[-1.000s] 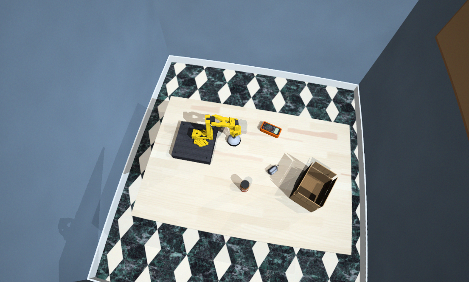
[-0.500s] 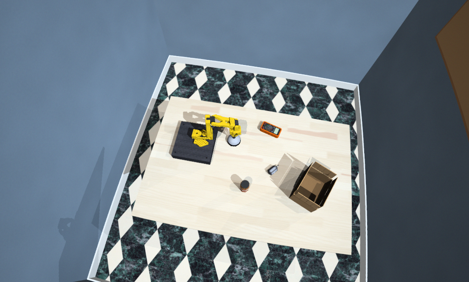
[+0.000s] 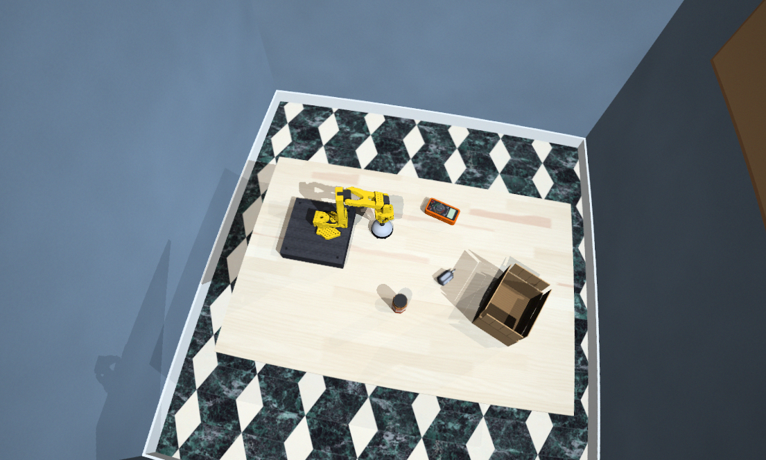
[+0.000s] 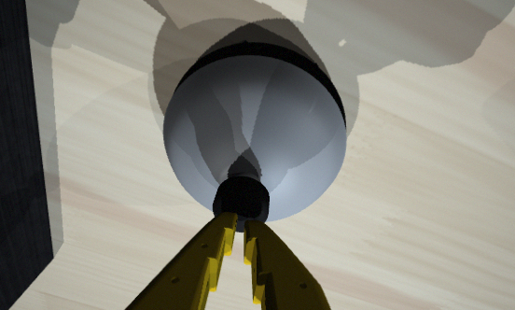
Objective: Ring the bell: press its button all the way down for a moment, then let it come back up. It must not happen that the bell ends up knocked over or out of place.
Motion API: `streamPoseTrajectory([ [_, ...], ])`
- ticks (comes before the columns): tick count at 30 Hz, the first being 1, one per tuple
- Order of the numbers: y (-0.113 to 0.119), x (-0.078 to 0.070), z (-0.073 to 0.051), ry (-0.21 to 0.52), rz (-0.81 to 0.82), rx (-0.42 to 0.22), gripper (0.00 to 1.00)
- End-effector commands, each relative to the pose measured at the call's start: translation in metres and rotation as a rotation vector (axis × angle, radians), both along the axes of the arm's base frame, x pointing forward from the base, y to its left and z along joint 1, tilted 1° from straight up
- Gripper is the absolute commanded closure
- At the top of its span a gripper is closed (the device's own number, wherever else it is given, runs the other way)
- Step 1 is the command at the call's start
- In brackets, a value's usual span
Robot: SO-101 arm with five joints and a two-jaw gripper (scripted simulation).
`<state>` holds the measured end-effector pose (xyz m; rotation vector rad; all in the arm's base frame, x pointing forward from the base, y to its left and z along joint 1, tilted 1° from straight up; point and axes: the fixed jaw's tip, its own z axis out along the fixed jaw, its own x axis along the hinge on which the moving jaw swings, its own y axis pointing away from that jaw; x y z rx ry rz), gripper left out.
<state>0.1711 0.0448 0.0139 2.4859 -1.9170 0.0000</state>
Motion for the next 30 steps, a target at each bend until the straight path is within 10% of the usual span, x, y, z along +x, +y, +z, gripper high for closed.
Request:
streamPoseTrajectory([
  [1, -0.001, -0.005, -0.006, 0.038, 0.010, -0.008, 1.00],
  [30, 0.000, -0.004, 0.021, 0.038, 0.010, -0.008, 1.00],
])
